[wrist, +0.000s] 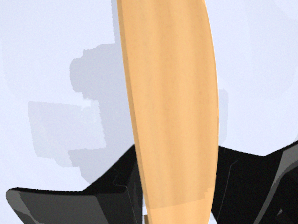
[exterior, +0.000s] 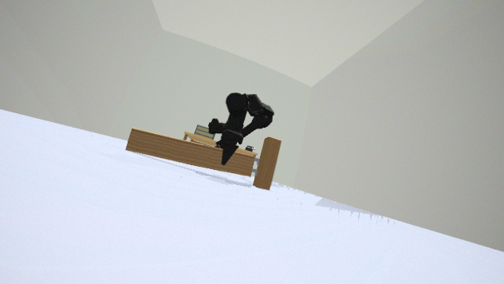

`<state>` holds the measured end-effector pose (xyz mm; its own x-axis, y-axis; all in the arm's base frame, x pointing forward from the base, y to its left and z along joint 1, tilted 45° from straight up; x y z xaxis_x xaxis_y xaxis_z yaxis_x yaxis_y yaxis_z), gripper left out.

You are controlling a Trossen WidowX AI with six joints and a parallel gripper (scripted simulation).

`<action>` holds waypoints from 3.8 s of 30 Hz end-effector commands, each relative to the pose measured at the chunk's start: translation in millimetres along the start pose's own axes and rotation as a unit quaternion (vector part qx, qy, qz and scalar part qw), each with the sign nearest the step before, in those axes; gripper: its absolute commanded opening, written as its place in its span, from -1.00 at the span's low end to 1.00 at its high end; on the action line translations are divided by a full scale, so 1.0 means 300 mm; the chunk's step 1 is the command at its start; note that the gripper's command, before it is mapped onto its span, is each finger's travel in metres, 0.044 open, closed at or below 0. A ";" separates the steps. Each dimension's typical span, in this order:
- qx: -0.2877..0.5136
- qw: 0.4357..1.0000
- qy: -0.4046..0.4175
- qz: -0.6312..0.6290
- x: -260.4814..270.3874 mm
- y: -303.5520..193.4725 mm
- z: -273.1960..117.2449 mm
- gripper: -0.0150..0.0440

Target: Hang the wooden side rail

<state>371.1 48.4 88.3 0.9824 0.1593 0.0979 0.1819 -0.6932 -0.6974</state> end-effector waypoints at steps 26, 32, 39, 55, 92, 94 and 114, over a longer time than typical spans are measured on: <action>0.000 1.000 0.004 0.000 0.007 -0.014 -0.013 -0.49; 0.000 1.000 0.004 0.000 0.006 -0.016 -0.011 -0.49; 0.000 1.000 0.004 0.000 0.003 -0.019 -0.009 -0.49; 0.000 1.000 0.004 0.000 0.008 -0.024 -0.012 -0.49; 0.000 1.000 0.004 0.000 0.007 -0.038 -0.009 -0.49; 0.000 1.000 0.004 0.000 0.007 -0.039 -0.010 -0.49; 0.000 1.000 0.004 0.000 0.009 -0.046 -0.010 -0.49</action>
<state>370.1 56.9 97.1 0.9822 0.1605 0.0979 0.1827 -0.6929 -0.6975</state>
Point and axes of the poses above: the point midway between the two fingers, 35 mm back from their tips, its own z axis out along the fingers, its own x axis across the jaws, y = z × x, the point moved 4 cm from there along -z, back along the fingers, and after that the axes turned 6 degrees about -z, right-handed, at the moved point
